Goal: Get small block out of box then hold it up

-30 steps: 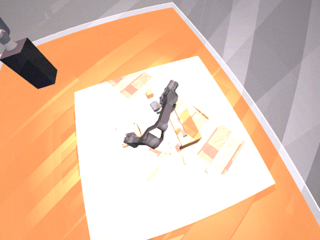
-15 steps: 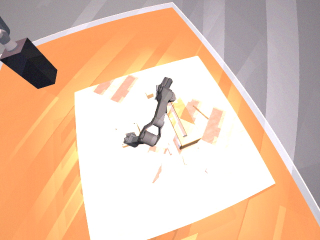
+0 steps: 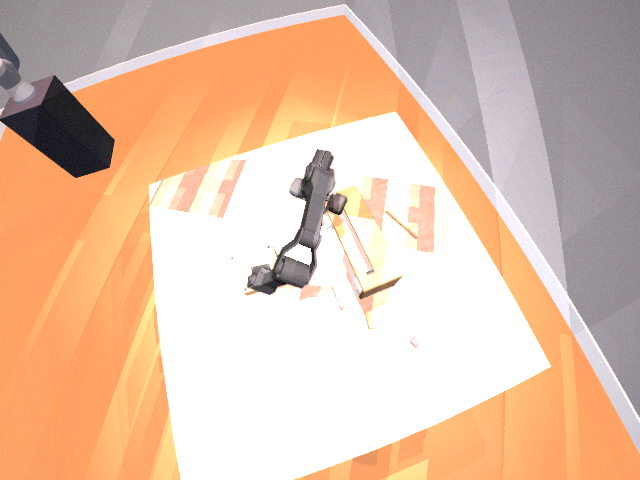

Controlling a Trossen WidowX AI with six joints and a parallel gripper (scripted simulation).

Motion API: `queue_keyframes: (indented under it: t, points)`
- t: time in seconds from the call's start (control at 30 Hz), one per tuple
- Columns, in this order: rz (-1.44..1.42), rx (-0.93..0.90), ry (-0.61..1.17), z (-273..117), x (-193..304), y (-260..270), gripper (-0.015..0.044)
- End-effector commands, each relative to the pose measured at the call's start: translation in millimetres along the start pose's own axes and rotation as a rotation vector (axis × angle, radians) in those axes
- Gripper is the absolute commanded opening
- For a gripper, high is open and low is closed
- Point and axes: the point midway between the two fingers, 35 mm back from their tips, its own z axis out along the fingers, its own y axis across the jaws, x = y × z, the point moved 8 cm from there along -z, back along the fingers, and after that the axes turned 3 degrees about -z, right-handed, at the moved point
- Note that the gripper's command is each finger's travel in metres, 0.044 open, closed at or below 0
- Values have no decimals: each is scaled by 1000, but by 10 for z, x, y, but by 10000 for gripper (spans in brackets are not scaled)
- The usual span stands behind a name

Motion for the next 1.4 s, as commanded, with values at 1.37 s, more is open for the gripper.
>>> queue_keyframes:
  t: [1.37]
  points:
    - [-2432, 151, 360, 286, 76, 479, 285]
